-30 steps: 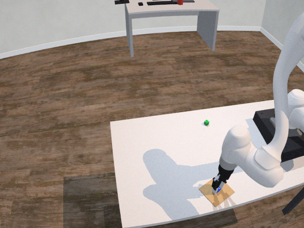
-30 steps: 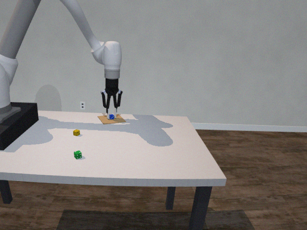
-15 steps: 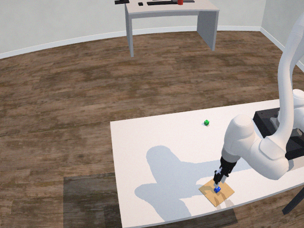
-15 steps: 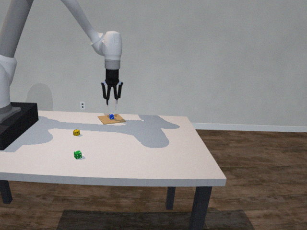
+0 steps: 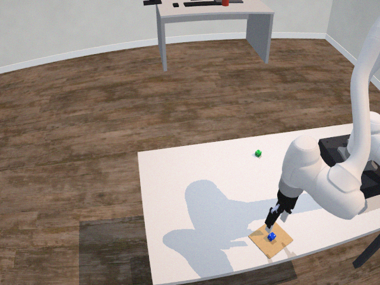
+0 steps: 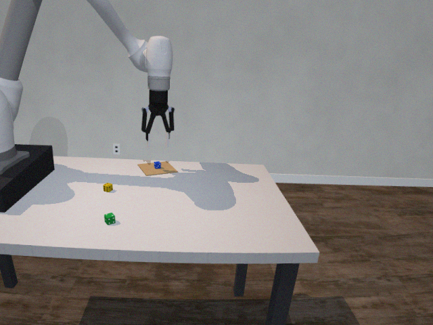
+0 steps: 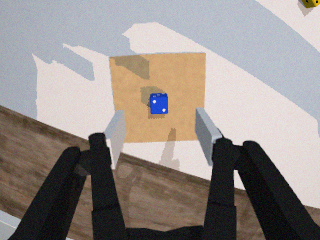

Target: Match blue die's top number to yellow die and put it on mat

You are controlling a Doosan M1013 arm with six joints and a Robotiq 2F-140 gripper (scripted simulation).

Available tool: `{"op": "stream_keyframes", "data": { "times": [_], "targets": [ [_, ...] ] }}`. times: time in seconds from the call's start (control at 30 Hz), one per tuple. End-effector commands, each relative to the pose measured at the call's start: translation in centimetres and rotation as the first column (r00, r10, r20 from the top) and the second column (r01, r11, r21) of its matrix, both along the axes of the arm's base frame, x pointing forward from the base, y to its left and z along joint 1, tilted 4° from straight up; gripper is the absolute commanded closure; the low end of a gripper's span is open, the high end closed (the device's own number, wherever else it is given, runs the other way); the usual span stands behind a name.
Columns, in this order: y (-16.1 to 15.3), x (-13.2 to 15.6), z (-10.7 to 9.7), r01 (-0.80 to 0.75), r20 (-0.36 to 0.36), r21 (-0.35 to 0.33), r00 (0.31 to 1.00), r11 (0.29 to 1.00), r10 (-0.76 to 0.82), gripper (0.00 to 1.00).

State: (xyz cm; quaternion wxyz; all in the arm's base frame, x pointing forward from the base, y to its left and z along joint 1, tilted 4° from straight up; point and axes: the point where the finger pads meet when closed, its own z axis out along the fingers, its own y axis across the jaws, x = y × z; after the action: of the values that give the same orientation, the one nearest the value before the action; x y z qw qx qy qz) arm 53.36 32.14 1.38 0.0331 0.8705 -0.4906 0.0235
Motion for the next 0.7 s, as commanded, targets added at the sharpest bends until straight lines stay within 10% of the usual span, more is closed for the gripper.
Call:
{"op": "stream_keyframes", "data": {
  "times": [0.0,0.67],
  "targets": [
    [0.30,-0.10,0.29,-0.003,-0.002,0.004,1.000,1.000,0.003,0.00],
    [0.37,-0.15,-0.03,-0.002,-0.002,0.004,1.000,1.000,0.002,0.00]
  ]
}}
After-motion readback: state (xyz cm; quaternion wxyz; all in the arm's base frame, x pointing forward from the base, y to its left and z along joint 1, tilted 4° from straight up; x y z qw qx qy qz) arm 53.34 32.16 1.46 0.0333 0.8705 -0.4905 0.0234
